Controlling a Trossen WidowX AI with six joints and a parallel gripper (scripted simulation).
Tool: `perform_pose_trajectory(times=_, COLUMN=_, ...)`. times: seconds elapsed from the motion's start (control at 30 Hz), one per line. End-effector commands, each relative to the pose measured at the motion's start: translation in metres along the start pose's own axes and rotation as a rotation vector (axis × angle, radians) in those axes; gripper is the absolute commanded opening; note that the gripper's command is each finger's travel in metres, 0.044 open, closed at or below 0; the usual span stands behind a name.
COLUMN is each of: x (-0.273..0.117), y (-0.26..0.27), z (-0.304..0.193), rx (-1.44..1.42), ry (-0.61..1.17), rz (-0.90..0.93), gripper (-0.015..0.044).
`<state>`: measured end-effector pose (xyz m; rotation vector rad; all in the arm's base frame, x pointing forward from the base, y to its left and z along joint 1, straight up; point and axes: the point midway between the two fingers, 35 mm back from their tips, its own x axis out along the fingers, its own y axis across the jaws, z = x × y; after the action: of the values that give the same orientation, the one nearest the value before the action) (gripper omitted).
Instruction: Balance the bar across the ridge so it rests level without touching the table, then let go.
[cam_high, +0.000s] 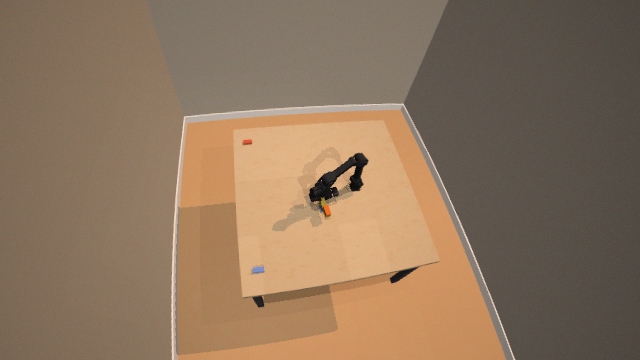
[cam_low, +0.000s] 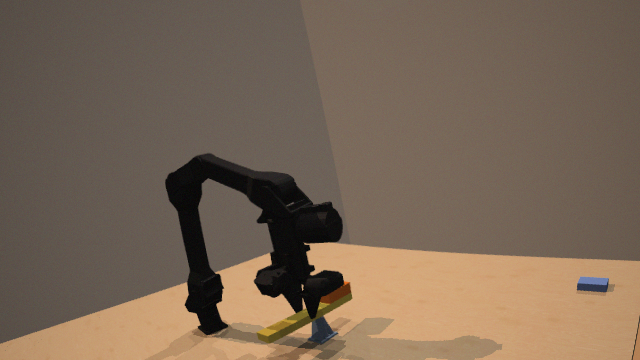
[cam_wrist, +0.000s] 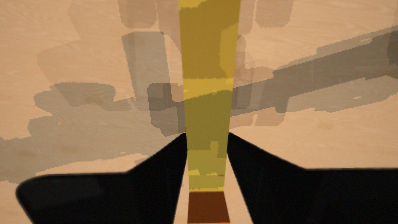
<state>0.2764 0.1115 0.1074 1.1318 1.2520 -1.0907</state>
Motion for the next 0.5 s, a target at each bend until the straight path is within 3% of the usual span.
perform_pose_trajectory(times=0.0, x=0.0016, y=-0.0002, z=-0.0003, rx=-0.005, ry=0.002, rz=-0.001, gripper=0.0)
perform_pose_trajectory(times=0.47, x=0.0028, y=-0.0003, z=-0.0001, rx=-0.005, ry=0.002, rz=-0.001, gripper=0.0)
